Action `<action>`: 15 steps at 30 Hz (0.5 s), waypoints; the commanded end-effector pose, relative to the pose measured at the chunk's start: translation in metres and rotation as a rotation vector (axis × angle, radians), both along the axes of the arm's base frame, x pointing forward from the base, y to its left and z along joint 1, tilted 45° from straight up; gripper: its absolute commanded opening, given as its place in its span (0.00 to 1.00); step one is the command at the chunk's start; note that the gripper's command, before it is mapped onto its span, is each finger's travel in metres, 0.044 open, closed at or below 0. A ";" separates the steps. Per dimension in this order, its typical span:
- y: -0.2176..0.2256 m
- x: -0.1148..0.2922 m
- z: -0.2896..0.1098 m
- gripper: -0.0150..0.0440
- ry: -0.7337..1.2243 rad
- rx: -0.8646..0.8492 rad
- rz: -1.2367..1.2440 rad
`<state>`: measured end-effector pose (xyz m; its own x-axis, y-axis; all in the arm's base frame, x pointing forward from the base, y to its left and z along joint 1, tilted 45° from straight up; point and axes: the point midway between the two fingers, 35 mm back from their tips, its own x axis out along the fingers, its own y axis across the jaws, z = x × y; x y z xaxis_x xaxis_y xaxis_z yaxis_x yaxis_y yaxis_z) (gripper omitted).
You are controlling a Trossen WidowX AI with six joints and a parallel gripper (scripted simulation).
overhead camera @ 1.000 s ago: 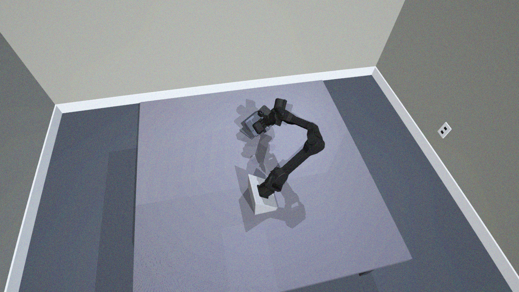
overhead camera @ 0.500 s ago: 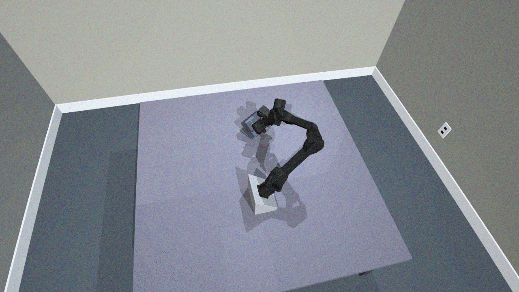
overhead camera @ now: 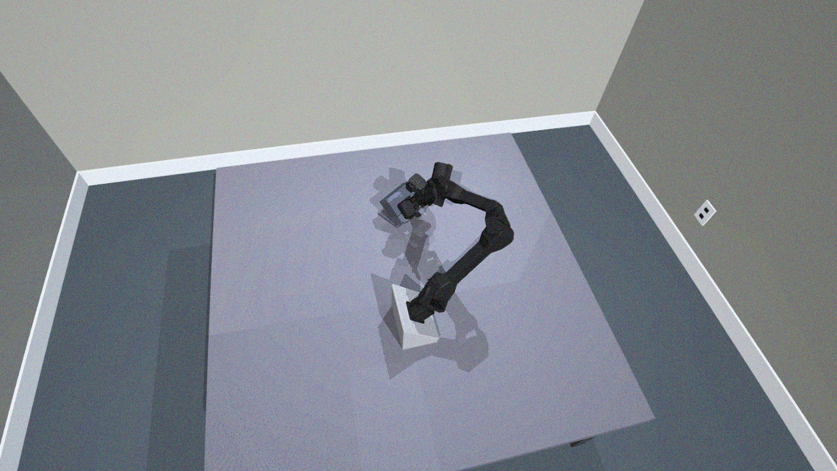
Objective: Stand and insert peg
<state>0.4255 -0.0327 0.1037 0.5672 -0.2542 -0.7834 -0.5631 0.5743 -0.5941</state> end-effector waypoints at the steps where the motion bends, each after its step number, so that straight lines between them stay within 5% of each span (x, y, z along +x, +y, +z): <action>1: 0.000 0.000 0.000 0.70 -0.001 -0.001 0.000; 8: 0.001 -0.002 0.004 1.00 -0.001 0.000 0.000; 15: 0.005 -0.008 0.014 1.00 0.000 0.001 0.002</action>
<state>0.4197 -0.0294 0.1110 0.5633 -0.2505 -0.7874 -0.5698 0.5723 -0.5897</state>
